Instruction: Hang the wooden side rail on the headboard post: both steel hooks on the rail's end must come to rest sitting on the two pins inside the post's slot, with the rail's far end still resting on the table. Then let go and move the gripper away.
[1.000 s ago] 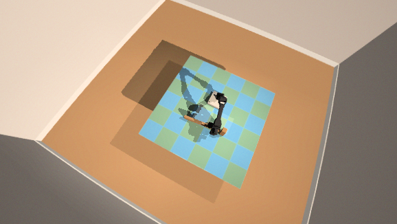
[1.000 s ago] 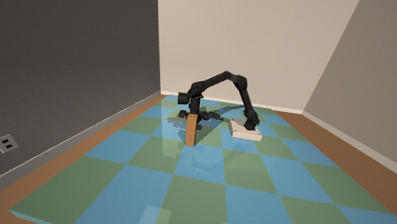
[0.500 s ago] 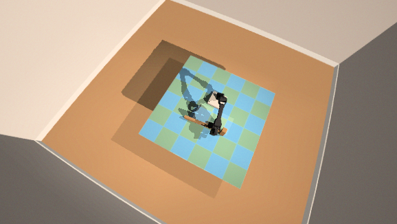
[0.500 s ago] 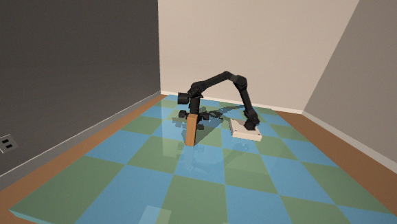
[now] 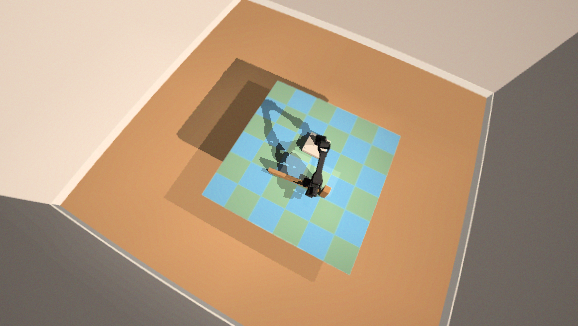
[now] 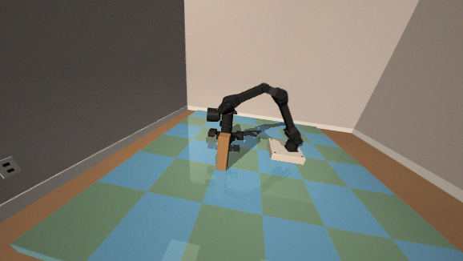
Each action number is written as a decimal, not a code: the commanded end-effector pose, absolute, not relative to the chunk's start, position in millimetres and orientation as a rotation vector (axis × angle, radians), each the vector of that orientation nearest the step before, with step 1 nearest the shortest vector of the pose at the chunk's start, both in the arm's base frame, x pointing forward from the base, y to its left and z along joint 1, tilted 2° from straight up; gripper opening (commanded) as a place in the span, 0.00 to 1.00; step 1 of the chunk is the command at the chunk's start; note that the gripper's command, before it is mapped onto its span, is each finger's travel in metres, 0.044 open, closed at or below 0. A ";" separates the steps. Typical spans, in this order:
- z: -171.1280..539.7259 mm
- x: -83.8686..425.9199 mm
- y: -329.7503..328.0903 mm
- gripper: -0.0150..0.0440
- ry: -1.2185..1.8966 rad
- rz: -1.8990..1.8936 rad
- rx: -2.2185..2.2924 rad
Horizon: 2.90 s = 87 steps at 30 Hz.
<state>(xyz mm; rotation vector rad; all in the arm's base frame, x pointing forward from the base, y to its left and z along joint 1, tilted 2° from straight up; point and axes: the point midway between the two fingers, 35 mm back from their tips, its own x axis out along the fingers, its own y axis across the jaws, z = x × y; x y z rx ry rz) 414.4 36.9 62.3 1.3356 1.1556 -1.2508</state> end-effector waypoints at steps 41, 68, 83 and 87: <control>65.1 415.5 43.3 0.25 1.145 -1.239 1.349; 65.7 416.5 44.7 0.25 1.145 -1.239 1.349; 63.2 416.7 44.8 0.25 1.145 -1.239 1.349; 62.5 416.7 44.9 0.25 1.145 -1.239 1.349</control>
